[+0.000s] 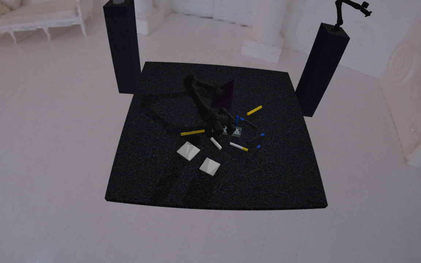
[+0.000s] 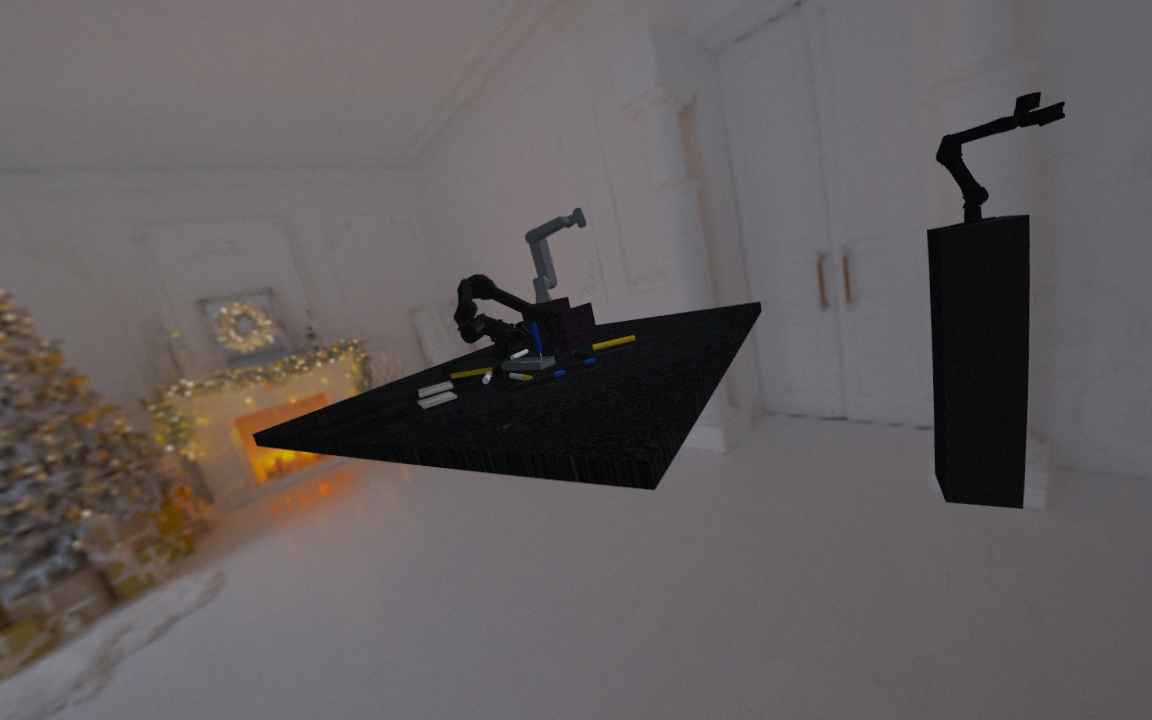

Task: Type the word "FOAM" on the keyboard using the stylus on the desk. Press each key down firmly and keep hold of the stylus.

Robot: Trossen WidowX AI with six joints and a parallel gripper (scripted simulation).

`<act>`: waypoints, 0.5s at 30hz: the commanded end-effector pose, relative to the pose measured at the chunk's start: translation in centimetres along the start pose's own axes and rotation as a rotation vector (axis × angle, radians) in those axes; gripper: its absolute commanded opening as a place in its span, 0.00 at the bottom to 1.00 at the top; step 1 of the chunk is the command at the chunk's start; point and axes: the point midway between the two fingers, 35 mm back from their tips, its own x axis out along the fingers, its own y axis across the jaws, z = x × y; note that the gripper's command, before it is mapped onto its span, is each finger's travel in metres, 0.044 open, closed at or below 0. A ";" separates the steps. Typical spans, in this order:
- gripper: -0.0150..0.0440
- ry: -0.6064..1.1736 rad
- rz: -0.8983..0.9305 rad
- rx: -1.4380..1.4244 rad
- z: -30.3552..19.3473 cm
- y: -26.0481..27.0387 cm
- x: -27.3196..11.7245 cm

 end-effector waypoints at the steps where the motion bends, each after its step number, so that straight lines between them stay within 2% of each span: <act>1: 0.39 -0.001 0.006 -0.002 -1.5 0.1 -1.0; 15: 0.39 -0.005 0.006 -0.013 -2.6 0.1 -1.4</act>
